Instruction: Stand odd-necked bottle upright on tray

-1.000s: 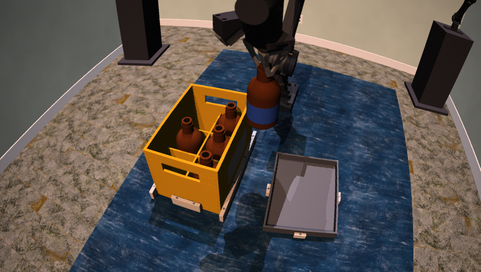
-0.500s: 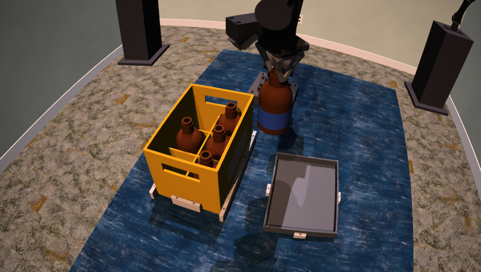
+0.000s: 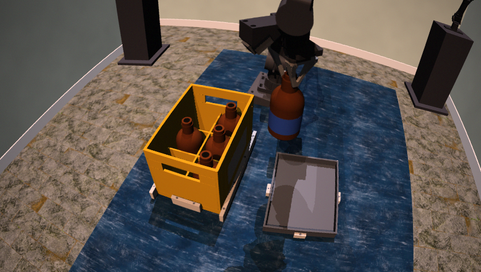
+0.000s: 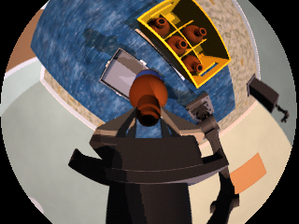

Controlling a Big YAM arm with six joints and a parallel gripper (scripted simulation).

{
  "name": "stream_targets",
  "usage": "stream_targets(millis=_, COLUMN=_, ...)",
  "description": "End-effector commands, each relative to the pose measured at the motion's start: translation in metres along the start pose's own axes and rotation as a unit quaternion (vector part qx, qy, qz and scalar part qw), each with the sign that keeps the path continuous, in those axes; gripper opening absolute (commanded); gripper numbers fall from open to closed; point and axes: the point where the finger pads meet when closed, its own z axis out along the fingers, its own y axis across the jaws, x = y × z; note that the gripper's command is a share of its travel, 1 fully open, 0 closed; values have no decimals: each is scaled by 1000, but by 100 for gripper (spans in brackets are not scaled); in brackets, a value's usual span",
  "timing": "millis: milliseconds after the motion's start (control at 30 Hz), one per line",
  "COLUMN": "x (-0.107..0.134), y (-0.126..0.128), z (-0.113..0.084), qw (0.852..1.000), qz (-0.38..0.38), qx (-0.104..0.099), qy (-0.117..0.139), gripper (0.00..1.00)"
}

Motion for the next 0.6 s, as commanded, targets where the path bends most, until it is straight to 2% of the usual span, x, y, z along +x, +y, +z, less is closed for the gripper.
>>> stream_targets(millis=0, x=-3, y=22, z=-23, qw=1000, qz=2, qx=-23, qy=-21, gripper=0)
stream_targets(millis=300, x=4, y=35, z=-23, qw=1000, qz=2, qx=-23, qy=-21, gripper=0)
stream_targets(millis=333, x=4, y=31, z=-32, qw=999, qz=7, qx=-33, qy=-28, gripper=0)
stream_targets(millis=433, x=8, y=42, z=-22, qw=1000, qz=2, qx=-23, qy=-20, gripper=0)
stream_targets(millis=567, x=12, y=49, z=-22, qw=1000, qz=2, qx=-23, qy=-19, gripper=0)
